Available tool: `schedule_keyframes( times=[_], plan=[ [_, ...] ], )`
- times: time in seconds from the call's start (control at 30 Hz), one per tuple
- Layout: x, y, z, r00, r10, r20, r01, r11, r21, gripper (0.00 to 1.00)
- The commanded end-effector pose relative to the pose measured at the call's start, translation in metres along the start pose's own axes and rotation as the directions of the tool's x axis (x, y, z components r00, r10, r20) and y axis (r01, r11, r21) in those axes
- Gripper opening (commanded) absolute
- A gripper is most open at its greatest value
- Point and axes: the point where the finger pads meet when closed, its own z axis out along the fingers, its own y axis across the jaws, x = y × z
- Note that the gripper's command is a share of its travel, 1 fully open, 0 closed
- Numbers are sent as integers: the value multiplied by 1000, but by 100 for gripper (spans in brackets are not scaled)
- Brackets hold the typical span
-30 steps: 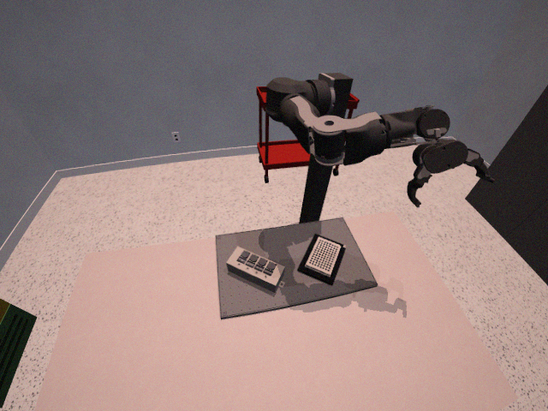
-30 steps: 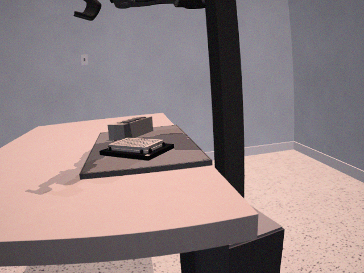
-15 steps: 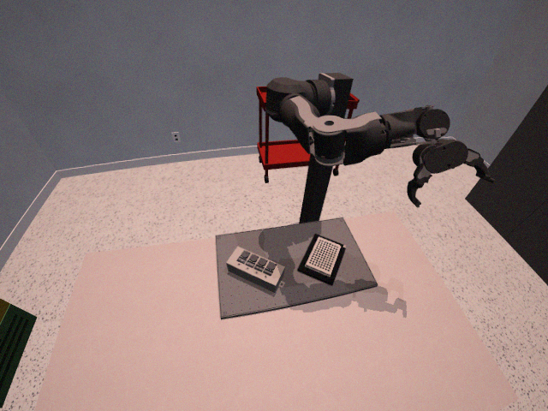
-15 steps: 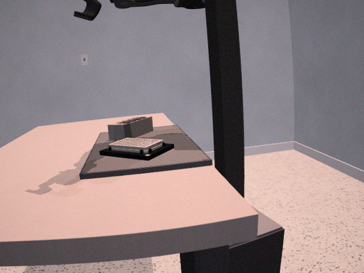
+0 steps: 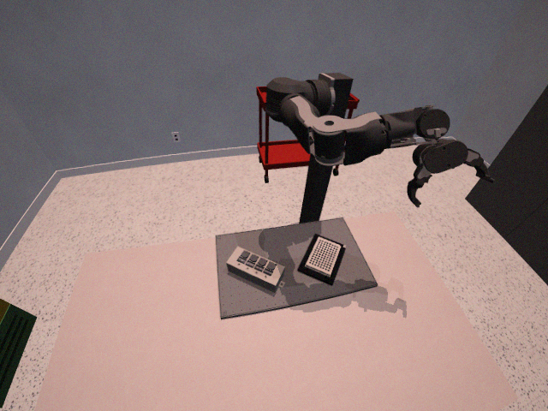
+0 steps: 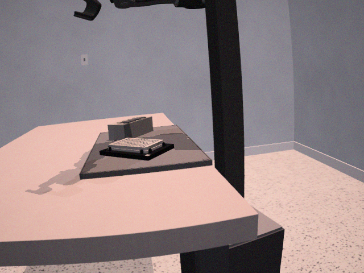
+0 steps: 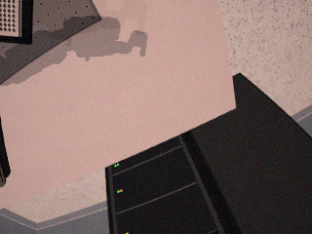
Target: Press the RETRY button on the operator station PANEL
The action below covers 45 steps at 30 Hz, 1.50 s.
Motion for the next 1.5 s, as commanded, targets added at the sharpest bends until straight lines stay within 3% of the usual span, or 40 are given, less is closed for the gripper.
schedule_keyframes(
  times=[0.0,0.27,0.33,0.43,0.83,0.9,1.0,1.4,1.47],
  plan=[
    [-1,1,-1,1000,1,1,-1,1000,-4,100],
    [-1,1,-1,1000,1,1,-1,1000,-4,100],
    [0,-17,-1,998,34,-48,-30,996,83,100],
    [1,-44,-1,989,90,-116,-64,975,213,100],
    [1,-44,-1,989,90,-116,-64,975,213,100],
    [2,-62,-1,979,133,-156,-82,951,298,100],
    [2,-89,-1,957,201,-208,-97,900,424,100],
    [2,-89,-1,957,201,-208,-97,900,424,100],
    [3,-107,0,939,249,-236,-102,859,501,100]
  ],
)
